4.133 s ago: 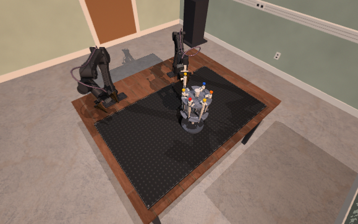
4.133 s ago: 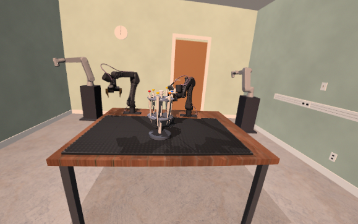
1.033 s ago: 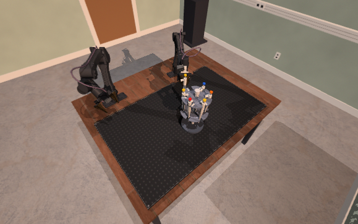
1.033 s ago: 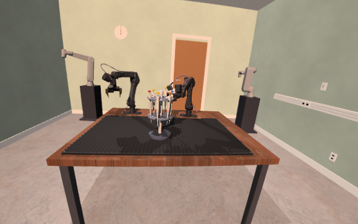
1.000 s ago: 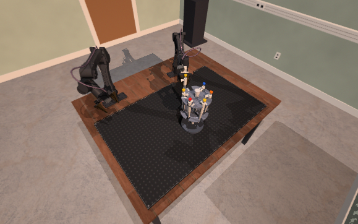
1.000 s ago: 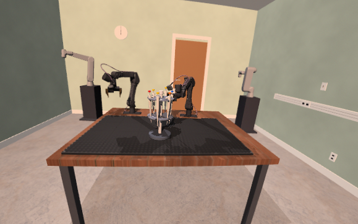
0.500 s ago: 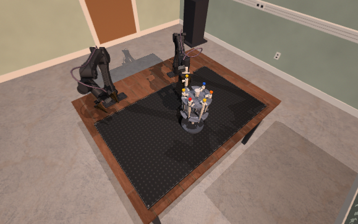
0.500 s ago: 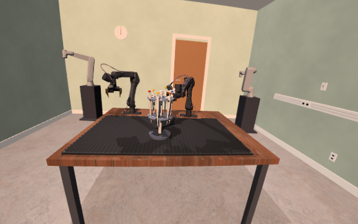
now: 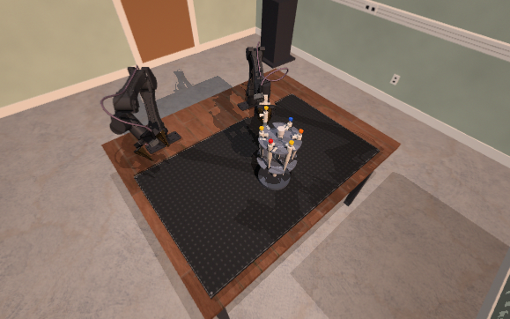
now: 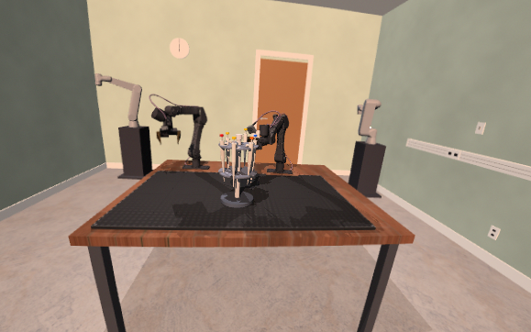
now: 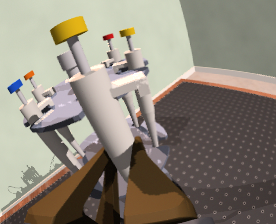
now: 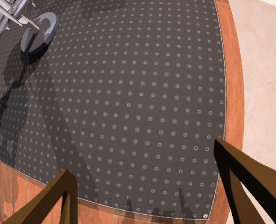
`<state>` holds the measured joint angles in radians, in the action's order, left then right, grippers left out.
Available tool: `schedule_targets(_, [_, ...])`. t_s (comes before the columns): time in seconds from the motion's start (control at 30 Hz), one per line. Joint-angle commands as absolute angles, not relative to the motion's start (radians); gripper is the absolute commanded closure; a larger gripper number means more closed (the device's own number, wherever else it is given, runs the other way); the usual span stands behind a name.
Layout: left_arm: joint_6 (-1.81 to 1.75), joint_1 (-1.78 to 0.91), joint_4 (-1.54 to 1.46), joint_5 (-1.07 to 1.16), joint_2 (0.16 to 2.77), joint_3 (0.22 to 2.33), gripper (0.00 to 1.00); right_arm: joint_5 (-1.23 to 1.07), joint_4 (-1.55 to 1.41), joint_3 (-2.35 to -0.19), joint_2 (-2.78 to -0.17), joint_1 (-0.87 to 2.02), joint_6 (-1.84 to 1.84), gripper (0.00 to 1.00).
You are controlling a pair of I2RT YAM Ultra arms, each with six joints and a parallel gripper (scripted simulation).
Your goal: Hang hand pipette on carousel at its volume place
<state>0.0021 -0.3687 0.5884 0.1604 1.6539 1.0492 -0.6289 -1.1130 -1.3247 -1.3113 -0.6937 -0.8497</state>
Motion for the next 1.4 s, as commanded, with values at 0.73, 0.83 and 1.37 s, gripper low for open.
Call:
schedule_targets(0.73, [-0.005,-0.357,0.6,0.171,1.634,1.085,0.88,-0.648,-1.102,-1.341,-1.317,-0.702,-0.857,0.0])
schedule_targets(0.83, [-0.005,-0.357,0.6,0.171,1.634,1.085,0.88,-0.648,-1.102,-1.341,-1.317,-0.702,-0.857,0.0])
schedule_targets(1.37, [-0.005,-0.351,0.617,0.176,1.648,1.078,0.88,-0.648,-1.102,-1.341,-1.317,-0.702,-0.857,0.0])
